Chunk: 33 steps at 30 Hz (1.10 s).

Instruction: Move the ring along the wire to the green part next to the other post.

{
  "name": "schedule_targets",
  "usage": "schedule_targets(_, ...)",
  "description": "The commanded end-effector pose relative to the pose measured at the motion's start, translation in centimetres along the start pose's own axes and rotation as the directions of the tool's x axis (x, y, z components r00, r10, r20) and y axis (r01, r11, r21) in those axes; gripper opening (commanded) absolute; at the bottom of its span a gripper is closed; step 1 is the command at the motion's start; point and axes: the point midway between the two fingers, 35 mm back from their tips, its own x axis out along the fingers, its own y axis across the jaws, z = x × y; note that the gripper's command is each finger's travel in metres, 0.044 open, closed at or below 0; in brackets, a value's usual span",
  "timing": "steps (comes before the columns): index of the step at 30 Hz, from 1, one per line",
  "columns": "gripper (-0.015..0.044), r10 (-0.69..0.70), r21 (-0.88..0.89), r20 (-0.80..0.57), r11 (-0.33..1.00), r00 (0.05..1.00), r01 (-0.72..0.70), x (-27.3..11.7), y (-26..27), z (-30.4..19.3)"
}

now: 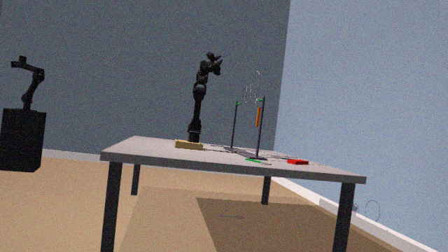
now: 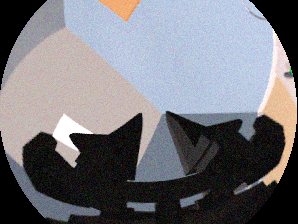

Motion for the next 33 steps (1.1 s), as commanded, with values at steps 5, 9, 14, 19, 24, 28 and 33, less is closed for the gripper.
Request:
schedule_targets(5, 0.016, 0.034, -0.293, 0.008, 0.956, 0.999, -0.031, 1.0, -1.2, 2.0)
schedule_targets(9, 0.016, 0.043, -0.438, 0.014, 0.898, 0.999, -0.032, 1.6, -1.9, 3.3)
schedule_targets(14, 0.016, 0.045, -0.602, 0.025, 0.798, 0.999, -0.021, 2.2, -2.8, 5.0)
schedule_targets(19, 0.016, 0.038, -0.741, 0.041, 0.671, 0.998, 0.005, 2.6, -3.6, 7.1)
schedule_targets(24, 0.016, 0.025, -0.85, 0.066, 0.525, 0.998, 0.043, 3.0, -4.3, 9.4)
schedule_targets(28, 0.016, 0.011, -0.913, 0.092, 0.399, 0.996, 0.079, 3.1, -4.7, 11.4)
schedule_targets(33, 0.016, -0.008, -0.963, 0.133, 0.235, 0.991, 0.131, 3.1, -5.2, 14.1)
